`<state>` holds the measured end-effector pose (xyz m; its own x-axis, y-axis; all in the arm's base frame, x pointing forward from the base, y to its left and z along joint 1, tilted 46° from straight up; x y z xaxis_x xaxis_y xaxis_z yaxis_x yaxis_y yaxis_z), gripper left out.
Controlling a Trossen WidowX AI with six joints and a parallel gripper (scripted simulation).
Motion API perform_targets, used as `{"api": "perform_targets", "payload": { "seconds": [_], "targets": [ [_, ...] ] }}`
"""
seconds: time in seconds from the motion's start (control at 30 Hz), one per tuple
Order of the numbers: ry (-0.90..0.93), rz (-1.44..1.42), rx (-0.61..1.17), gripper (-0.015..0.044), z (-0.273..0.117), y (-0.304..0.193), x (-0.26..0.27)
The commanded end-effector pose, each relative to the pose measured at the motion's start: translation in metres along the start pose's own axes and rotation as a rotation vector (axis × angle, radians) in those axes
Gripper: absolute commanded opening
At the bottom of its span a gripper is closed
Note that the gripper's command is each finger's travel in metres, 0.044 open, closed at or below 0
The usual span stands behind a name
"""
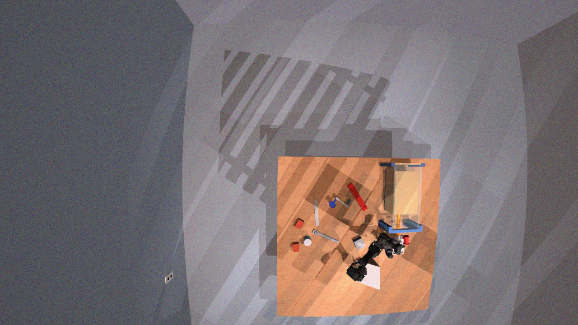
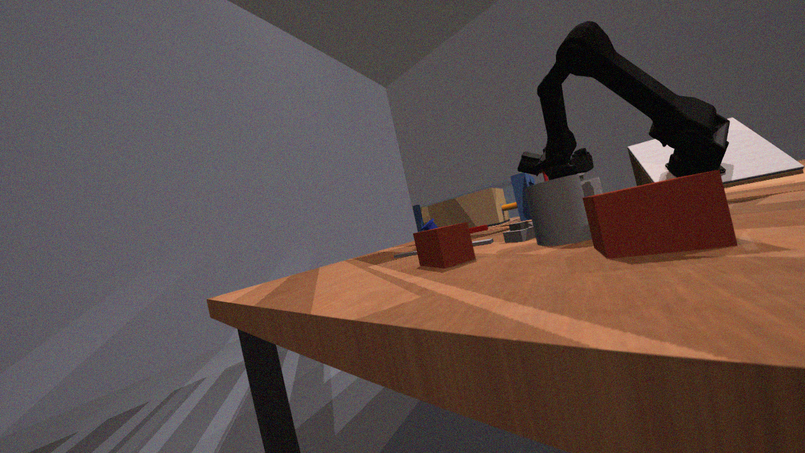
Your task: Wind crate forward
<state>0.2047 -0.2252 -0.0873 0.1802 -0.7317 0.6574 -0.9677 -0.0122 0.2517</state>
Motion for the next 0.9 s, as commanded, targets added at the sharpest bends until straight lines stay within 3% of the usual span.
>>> {"api": "perform_targets", "payload": {
  "seconds": [0.0, 0.87],
  "targets": [
    [0.006, 0.002, -0.004, 0.024, 0.0, 0.0004, 0.0009],
    [0.0, -0.001, 0.001, 0.024, -0.0001, -0.0008, -0.0023]
  ]
}}
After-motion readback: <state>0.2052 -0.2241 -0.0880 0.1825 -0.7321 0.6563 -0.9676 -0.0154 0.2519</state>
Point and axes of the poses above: the point midway between the two fingers, 35 mm back from their tips, its own z axis out along the fingers, its own x axis across the jaws, y = z × x, the point moved 3 cm from there along -z, back along the fingers, and after that the axes turned 14 degrees about -z, right-handed, at the moved point
